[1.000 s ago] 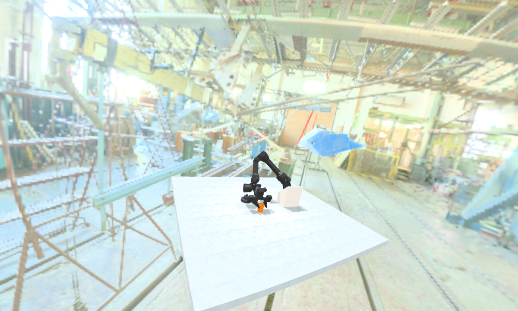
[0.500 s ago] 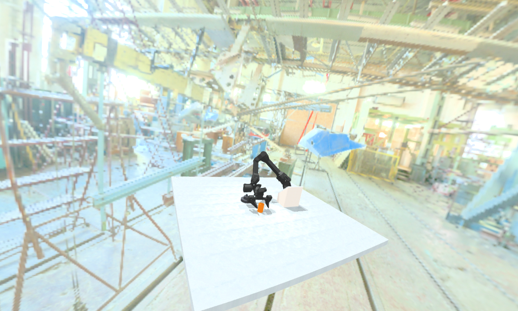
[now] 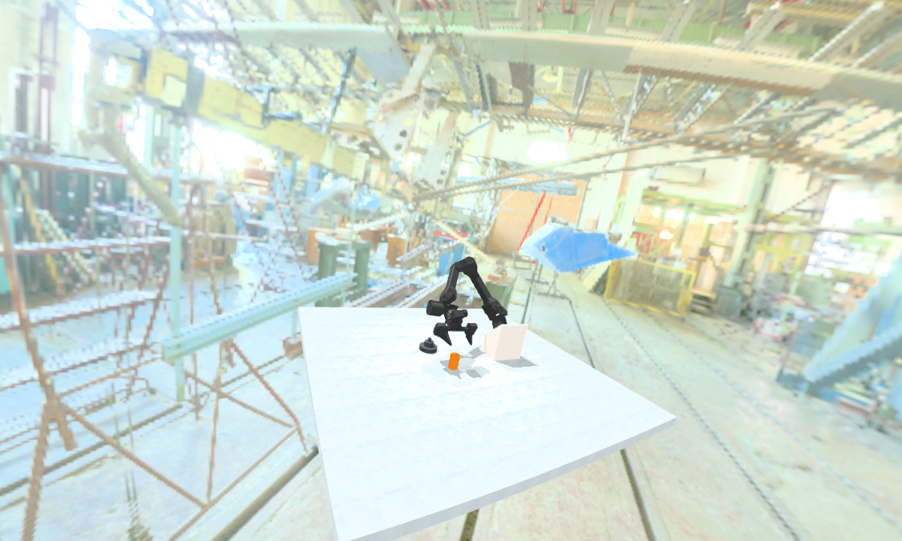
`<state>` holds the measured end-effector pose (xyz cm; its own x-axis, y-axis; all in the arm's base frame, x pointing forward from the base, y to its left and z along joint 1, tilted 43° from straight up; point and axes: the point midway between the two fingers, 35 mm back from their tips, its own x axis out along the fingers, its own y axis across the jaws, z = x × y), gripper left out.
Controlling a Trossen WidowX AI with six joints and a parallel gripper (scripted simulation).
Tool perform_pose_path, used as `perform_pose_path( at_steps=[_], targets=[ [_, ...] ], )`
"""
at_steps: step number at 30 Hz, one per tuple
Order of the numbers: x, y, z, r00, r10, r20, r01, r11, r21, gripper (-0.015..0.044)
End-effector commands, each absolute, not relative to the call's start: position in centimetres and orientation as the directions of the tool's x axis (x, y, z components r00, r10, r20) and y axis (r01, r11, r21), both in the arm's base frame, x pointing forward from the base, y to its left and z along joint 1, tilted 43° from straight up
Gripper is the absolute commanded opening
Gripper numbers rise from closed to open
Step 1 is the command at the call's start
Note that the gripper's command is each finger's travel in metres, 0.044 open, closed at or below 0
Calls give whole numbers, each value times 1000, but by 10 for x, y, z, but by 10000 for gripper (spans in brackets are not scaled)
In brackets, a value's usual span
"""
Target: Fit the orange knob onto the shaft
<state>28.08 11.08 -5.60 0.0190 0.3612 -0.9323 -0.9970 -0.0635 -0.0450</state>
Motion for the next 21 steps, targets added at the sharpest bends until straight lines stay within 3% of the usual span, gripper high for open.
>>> perform_pose_path(
  at_steps=[1,4,7,12,21],
  targets=[
    [279,115,-59,-4,266,-964,-1000,-26,-2,440],
    [276,115,-64,-43,126,-991,-999,5,44,440],
    [272,114,-66,-79,-140,-987,-996,39,75,440],
    [276,121,-39,48,-615,-787,-999,-40,-30,440],
    [278,124,-34,87,-661,-745,-996,-70,-55,440]
  ],
)
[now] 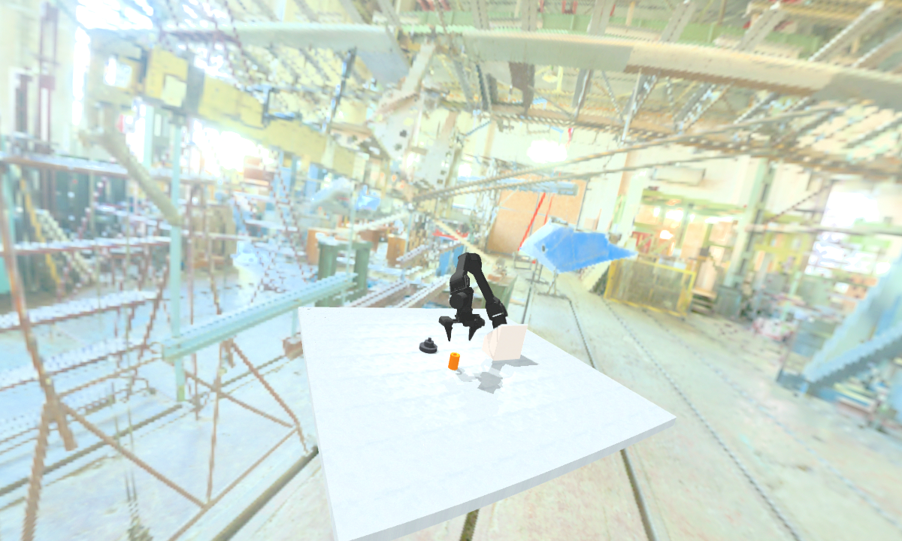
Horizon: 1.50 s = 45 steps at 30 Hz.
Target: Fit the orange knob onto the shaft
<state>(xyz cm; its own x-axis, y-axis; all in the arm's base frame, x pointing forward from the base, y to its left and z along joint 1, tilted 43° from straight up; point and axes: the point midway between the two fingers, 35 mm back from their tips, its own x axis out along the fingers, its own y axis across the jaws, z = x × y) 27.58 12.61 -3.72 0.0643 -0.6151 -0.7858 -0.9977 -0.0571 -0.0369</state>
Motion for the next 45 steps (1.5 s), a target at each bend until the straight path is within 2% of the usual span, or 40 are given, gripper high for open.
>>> perform_pose_path(
  at_steps=[1,8,13,19,25,45],
  targets=[
    [278,124,-34,87,-661,-745,-996,-70,-55,440],
    [278,124,-34,87,-661,-745,-996,-57,-66,440],
    [278,124,-34,87,-661,-745,-906,258,-335,440],
    [278,124,-34,87,-661,-745,-519,609,-600,440],
    [278,124,-34,87,-661,-745,-21,747,-665,440],
    [280,117,-42,87,-661,-745,-4,748,-664,440]
  ],
)
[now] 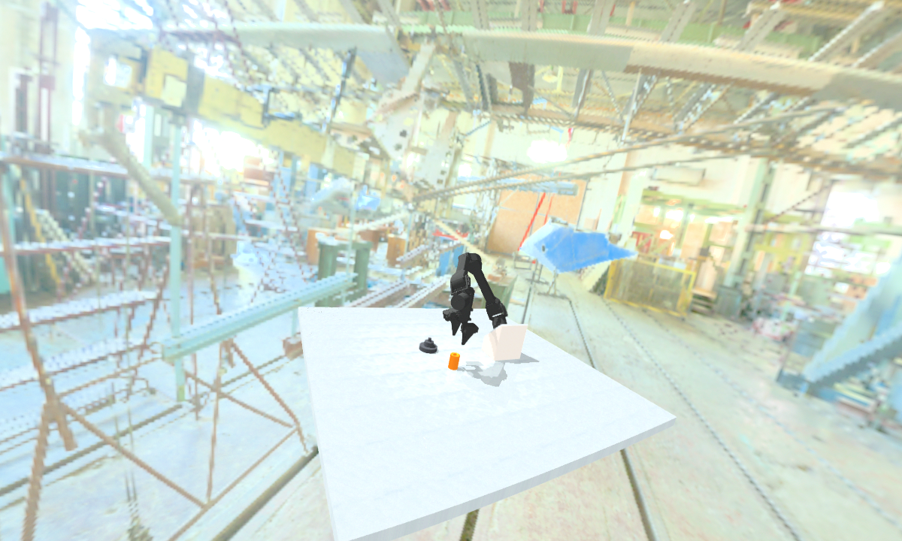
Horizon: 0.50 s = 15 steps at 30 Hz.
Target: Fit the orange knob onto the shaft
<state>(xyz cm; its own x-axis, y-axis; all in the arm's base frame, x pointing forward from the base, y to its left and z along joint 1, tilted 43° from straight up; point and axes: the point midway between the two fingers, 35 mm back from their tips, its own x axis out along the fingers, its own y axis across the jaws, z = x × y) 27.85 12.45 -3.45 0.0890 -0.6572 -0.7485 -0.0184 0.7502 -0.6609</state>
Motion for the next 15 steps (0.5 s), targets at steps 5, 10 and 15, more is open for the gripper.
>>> perform_pose_path(
  at_steps=[5,10,15],
  targets=[
    [281,101,-60,88,-662,-744,-4,747,-665,440],
    [282,92,-69,88,-662,-744,-4,747,-665,440],
    [283,91,-71,88,-662,-744,-4,747,-665,440]
  ],
)
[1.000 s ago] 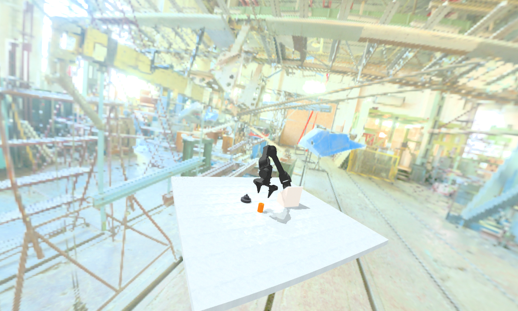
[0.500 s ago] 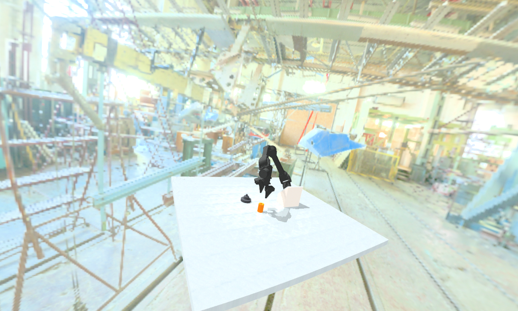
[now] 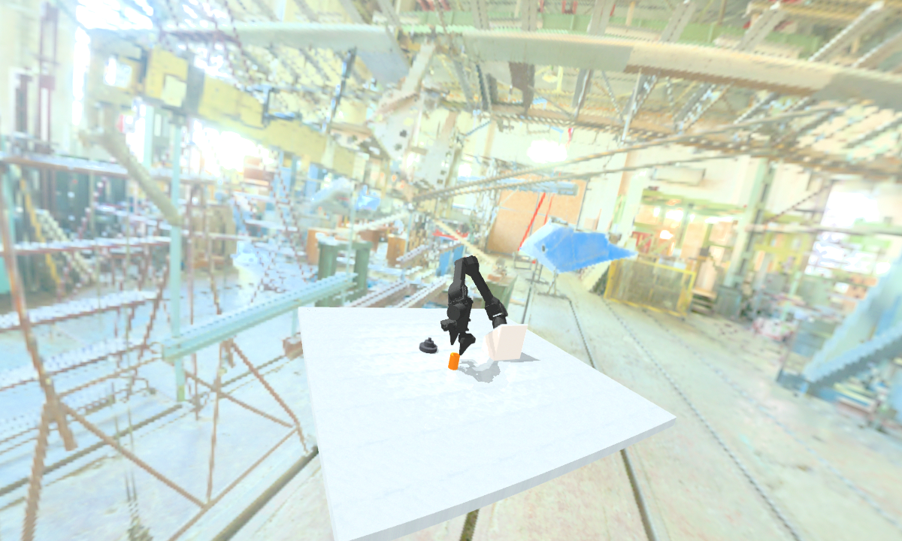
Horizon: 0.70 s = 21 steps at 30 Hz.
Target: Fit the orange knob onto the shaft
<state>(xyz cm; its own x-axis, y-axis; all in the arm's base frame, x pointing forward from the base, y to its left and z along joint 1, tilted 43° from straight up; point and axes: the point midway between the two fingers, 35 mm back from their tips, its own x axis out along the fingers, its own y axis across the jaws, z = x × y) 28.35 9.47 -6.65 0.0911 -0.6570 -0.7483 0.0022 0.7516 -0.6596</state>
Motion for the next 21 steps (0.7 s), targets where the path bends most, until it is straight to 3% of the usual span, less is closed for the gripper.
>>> perform_pose_path(
  at_steps=[1,21],
  targets=[
    [283,90,-72,88,-662,-744,-4,747,-665,440],
    [287,69,-96,88,-662,-744,-4,747,-665,440]
  ],
)
